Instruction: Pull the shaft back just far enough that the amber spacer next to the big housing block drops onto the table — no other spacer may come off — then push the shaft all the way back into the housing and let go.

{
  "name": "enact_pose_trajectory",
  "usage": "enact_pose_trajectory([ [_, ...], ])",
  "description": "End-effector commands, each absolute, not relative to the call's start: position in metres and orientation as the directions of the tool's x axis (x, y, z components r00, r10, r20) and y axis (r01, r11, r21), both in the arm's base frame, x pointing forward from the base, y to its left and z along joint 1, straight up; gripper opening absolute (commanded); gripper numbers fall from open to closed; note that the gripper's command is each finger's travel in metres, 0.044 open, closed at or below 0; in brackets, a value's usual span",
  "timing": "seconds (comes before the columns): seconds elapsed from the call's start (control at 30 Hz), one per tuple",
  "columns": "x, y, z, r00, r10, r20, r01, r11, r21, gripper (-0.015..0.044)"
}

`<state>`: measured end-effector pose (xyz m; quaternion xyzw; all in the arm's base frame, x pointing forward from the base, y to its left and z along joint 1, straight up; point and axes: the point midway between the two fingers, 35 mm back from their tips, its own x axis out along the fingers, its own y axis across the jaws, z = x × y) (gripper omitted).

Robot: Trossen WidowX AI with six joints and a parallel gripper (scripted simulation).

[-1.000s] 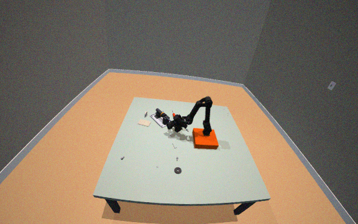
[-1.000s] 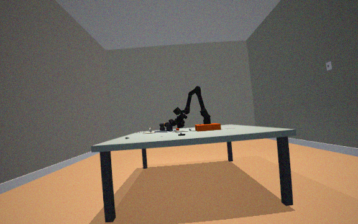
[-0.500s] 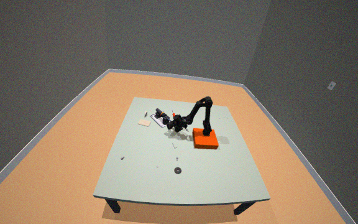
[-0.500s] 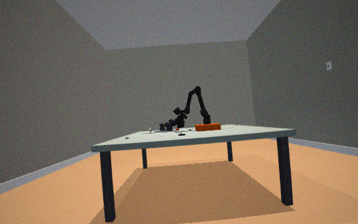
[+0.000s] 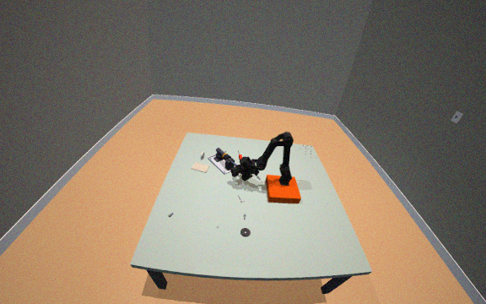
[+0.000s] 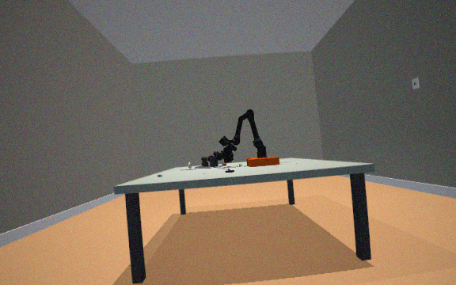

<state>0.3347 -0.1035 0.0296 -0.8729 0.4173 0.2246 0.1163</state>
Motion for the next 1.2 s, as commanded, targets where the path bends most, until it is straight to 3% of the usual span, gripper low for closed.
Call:
enact_pose_trajectory([
  [0.0, 0.3337, -0.1031, 0.0292, 0.550, -0.677, -0.490, -0.782, -0.623, -0.016, 0.0000],
  [1.17, 0.3317, -0.1007, 0.0291, 0.550, -0.676, -0.490, -0.782, -0.623, -0.016, 0.0000],
])
